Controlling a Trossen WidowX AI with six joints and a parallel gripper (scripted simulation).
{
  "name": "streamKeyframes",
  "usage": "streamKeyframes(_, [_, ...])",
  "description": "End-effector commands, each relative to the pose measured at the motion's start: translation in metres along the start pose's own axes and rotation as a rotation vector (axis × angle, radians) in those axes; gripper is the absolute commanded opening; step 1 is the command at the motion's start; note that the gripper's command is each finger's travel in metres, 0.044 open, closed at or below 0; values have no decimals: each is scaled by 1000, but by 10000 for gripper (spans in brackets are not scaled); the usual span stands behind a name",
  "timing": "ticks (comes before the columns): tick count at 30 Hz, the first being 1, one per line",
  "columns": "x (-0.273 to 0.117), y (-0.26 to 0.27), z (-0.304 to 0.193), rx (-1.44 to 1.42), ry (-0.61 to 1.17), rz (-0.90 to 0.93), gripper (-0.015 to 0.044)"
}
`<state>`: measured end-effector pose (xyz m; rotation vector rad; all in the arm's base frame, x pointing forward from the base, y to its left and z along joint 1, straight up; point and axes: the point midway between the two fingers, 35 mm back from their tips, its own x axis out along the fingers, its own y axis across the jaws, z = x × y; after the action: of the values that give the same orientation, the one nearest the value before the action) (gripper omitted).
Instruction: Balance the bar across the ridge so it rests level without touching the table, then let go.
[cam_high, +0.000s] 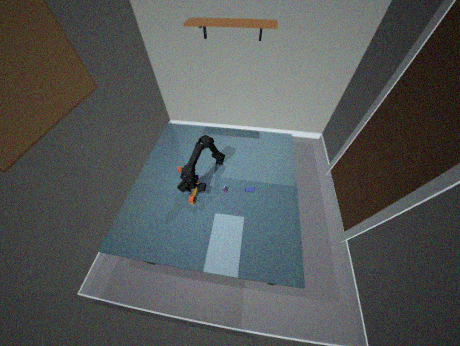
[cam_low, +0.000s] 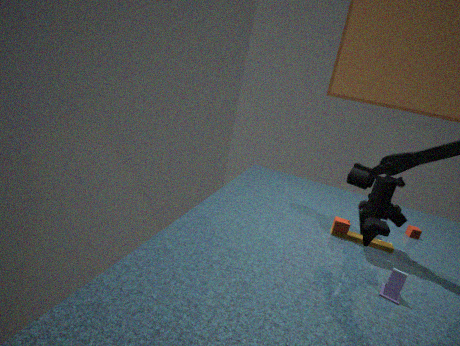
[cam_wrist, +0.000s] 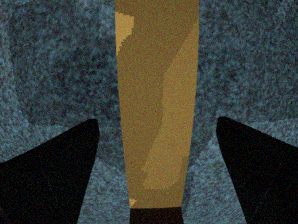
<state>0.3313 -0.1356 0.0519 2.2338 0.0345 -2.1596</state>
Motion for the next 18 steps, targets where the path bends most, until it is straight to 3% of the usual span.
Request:
streamKeyframes(1, [0, 1, 0, 3, 0, 6, 315])
streamKeyframes(7, [0, 0, 0, 0, 0, 0, 157])
streamKeyframes(14, [0, 0, 0, 0, 0, 0, 111])
streamKeyframes(18, [-6, 1, -1, 0, 0, 0, 6])
